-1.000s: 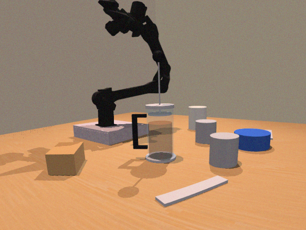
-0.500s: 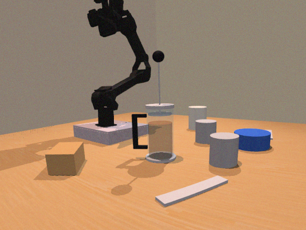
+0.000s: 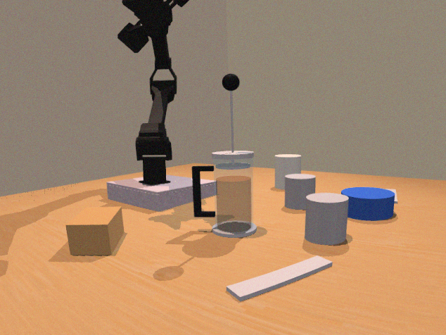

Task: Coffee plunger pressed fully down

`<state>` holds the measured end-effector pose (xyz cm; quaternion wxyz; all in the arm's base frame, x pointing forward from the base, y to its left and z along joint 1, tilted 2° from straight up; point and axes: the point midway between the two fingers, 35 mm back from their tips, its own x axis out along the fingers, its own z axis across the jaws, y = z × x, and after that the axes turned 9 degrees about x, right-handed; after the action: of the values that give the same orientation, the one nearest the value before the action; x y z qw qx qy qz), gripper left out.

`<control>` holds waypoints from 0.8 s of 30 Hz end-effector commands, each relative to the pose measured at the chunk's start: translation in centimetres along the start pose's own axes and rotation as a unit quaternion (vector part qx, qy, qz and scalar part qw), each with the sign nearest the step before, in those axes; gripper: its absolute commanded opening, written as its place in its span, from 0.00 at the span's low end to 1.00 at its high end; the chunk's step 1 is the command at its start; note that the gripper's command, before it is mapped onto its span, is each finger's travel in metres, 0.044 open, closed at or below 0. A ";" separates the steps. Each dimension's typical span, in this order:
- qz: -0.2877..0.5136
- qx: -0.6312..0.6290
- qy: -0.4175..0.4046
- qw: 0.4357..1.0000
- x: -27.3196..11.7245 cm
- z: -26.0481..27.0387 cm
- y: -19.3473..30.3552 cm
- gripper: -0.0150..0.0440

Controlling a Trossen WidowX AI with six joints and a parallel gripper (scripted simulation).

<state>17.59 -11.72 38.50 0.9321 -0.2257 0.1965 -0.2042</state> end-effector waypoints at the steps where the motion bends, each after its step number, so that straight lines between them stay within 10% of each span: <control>1: 0.101 -0.213 -0.017 0.972 4.2 0.7 4.4 1.00; 7: 0.190 -0.447 -0.073 0.871 6.6 1.3 10.6 1.00; 24: 0.192 -0.454 -0.075 0.867 8.6 -3.2 14.0 1.00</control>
<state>27.44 -5.46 26.23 0.7610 -0.5915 0.2412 0.1131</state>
